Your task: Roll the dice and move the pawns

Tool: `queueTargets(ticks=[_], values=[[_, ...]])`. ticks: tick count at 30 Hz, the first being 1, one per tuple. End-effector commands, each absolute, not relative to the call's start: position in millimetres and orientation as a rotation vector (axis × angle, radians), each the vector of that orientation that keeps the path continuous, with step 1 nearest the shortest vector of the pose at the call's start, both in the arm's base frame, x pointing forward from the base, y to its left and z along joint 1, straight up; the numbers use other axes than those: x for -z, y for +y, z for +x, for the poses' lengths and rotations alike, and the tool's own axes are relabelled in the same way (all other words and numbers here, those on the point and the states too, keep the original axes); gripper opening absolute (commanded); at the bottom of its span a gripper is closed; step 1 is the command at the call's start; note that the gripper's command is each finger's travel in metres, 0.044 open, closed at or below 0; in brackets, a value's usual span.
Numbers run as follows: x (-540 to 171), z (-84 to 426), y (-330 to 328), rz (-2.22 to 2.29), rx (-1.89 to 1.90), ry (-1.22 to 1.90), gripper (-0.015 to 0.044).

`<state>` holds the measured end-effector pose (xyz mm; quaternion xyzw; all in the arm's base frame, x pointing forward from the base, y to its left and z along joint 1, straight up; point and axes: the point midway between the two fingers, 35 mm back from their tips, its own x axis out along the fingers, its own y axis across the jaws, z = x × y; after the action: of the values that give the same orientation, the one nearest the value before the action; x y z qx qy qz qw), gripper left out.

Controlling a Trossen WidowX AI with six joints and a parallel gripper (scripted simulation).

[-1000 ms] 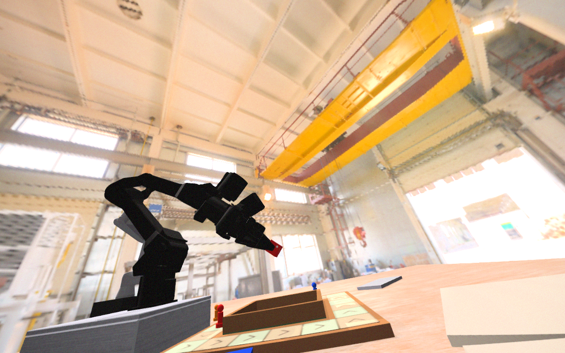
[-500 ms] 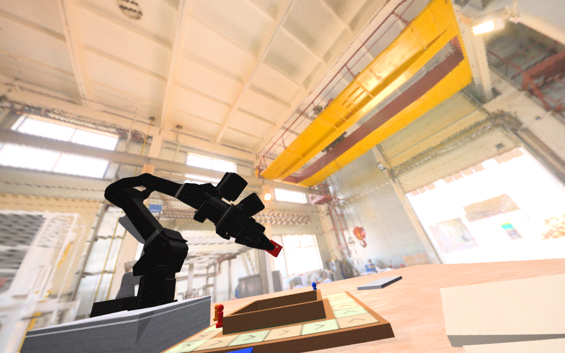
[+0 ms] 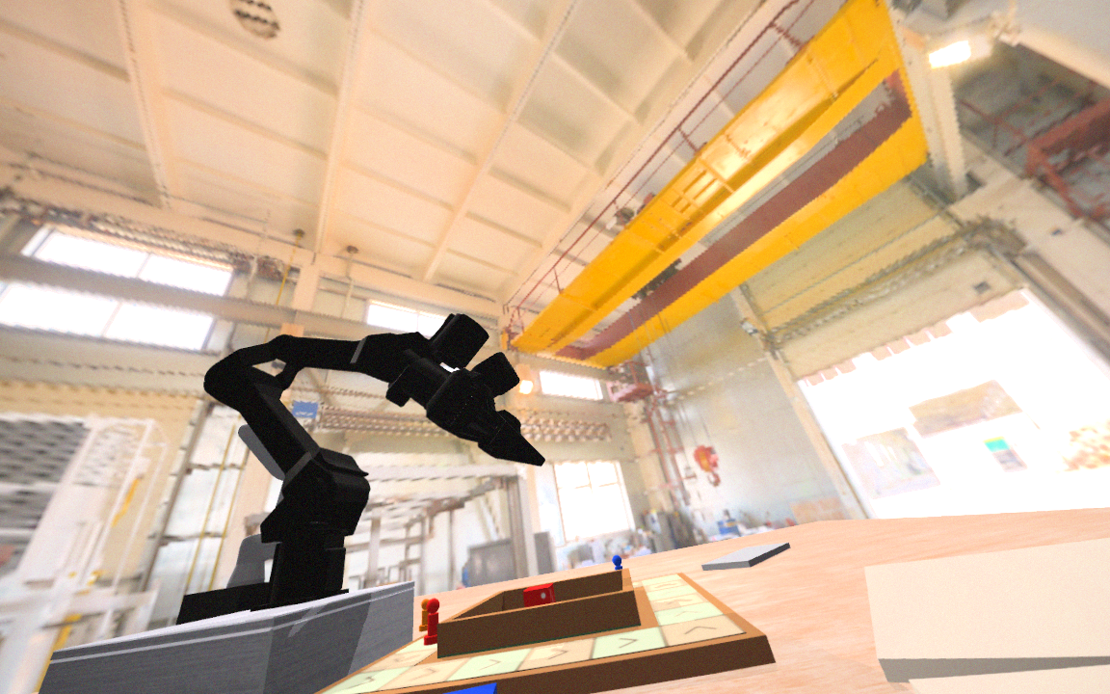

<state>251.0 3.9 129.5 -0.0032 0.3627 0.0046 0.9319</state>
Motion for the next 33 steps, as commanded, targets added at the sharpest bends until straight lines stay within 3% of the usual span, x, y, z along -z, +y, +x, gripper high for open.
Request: queueTargets(ticks=[1, 14, 19, 20, 25, 33], values=[[-123.8, 255.6, 4.4, -0.01, -0.014, 0.885, 0.044], [-87.9, 271.6, 4.8, -0.015, -0.011, 1.499, 0.044], [-89.9, 271.7, 4.3, -0.016, -0.007, 1.454, 0.044], [-89.7, 272.6, 2.3, -0.019, -0.008, 1.455, 0.0414], [-82.1, 291.5, -56.6, -0.079, -0.038, 1.485, 0.0282], [-60.6, 282.5, -174.4, -0.157, -0.117, 1.529, 0.0275]])
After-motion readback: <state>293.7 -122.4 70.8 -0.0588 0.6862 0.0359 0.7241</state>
